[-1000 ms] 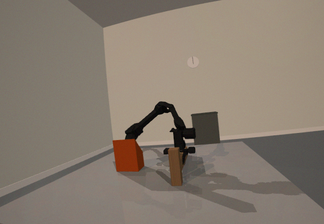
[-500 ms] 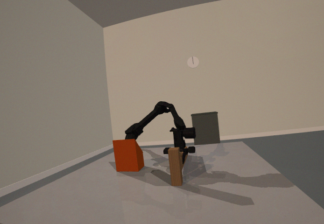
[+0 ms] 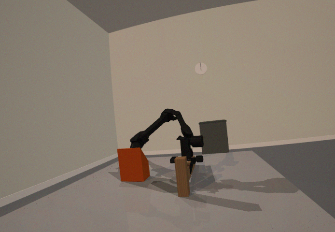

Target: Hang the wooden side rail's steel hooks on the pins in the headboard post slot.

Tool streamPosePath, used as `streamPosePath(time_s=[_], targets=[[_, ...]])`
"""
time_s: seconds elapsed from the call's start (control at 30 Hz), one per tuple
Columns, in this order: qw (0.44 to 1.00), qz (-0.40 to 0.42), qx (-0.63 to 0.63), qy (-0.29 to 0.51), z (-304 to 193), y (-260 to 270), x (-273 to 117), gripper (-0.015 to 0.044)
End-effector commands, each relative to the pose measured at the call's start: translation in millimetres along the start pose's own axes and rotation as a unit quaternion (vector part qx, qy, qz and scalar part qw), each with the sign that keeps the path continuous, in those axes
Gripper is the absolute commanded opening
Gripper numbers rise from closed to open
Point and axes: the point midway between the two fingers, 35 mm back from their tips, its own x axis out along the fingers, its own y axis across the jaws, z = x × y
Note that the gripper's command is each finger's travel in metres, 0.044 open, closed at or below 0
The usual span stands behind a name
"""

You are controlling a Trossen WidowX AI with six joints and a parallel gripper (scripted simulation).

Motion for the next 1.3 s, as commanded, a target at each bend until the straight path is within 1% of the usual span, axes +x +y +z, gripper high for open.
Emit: streamPosePath(time_s=[0.0, 1.27], targets=[[1.0, -0.006, 0.001, 0.0, -2.1, -3.3, -3.6, 0.0], [1.0, -0.006, 0.001, 0.0, -6.4, -2.6, -2.0, 0.0]])
